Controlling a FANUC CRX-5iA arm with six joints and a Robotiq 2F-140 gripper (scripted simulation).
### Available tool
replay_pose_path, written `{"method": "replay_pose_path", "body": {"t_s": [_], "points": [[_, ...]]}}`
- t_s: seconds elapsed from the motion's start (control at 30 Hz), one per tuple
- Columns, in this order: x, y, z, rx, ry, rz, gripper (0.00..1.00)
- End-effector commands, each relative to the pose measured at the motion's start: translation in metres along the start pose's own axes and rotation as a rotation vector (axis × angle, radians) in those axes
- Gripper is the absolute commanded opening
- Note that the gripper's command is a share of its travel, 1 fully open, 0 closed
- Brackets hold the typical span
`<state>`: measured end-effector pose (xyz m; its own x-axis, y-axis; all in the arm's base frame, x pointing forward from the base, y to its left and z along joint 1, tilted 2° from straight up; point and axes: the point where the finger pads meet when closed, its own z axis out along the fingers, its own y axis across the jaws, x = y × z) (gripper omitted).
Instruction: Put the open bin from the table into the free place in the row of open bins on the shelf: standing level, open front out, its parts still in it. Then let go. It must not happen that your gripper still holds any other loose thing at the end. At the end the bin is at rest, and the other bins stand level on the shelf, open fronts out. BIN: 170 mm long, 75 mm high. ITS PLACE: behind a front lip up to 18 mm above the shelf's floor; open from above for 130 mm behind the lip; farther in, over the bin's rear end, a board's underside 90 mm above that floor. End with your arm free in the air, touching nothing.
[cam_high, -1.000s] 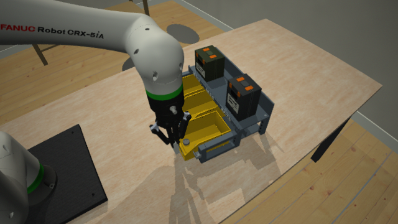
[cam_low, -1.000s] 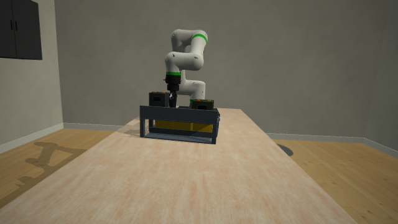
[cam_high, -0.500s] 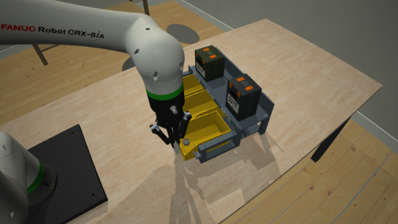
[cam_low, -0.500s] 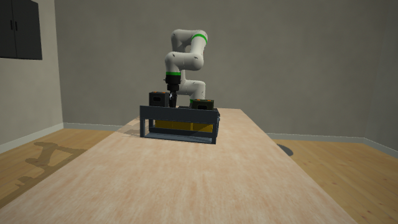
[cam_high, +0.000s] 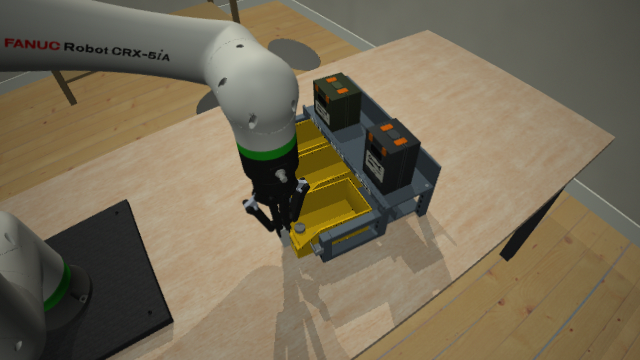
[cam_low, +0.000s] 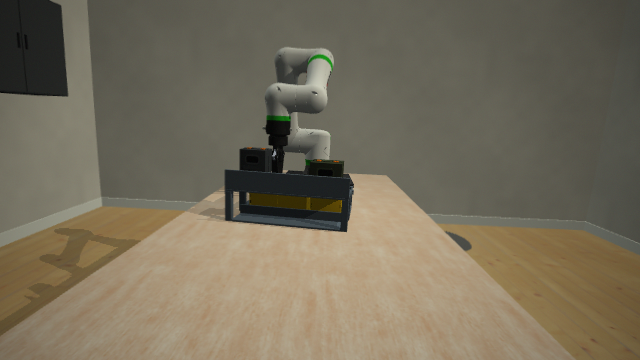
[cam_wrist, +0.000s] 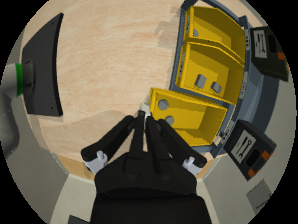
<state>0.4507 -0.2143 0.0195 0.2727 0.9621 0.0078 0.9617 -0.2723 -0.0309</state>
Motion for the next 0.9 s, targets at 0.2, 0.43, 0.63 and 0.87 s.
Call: {"method": "replay_pose_path", "body": {"t_s": [0.2,0.43,0.63,0.87], "points": [[0.0,0.004,0.0,0.0,0.0,0.0,0.0],[0.0,0.006,0.0,0.0,0.0,0.0,0.0],[0.0,0.01,0.0,0.0,0.0,0.0,0.0],[0.0,0.014,0.0,0.0,0.0,0.0,0.0]]}}
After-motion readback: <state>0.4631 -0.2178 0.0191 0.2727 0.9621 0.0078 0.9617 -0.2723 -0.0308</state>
